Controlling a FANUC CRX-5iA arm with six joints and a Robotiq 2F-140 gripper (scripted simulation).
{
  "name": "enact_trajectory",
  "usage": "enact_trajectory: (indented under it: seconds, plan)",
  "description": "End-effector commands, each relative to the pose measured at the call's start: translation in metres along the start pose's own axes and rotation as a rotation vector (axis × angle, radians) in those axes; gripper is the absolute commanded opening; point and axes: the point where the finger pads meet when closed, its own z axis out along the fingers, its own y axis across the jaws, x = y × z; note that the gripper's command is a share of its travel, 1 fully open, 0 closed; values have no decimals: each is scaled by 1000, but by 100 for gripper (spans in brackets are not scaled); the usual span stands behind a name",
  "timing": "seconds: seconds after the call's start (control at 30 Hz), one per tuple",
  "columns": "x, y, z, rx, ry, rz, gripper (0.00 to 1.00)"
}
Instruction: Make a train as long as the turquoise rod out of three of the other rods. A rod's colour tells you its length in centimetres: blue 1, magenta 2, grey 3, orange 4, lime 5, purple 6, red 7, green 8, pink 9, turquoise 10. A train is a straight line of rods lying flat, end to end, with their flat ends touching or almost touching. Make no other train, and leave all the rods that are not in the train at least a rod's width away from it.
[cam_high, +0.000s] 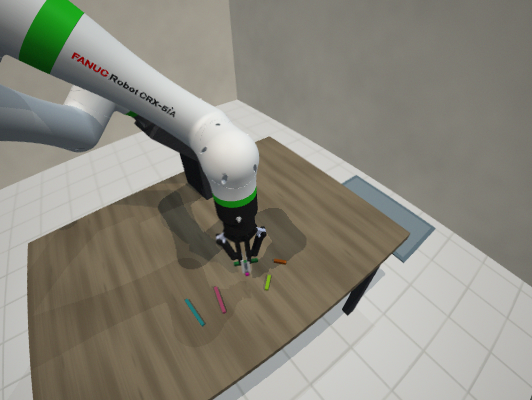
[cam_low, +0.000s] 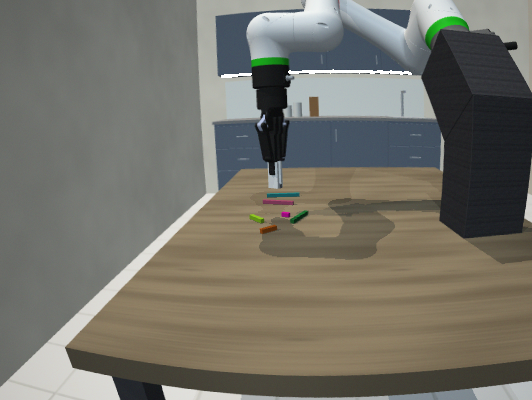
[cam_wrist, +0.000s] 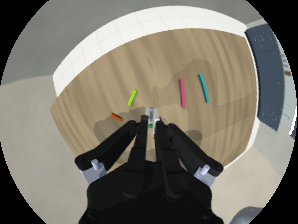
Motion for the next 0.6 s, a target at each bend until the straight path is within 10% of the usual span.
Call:
enact_trajectory:
  seconds: [0.0, 0.57]
  plan:
    - [0, 0, 11, 1, 1, 0, 3]
    - [1, 0, 59, 1, 1, 0, 3]
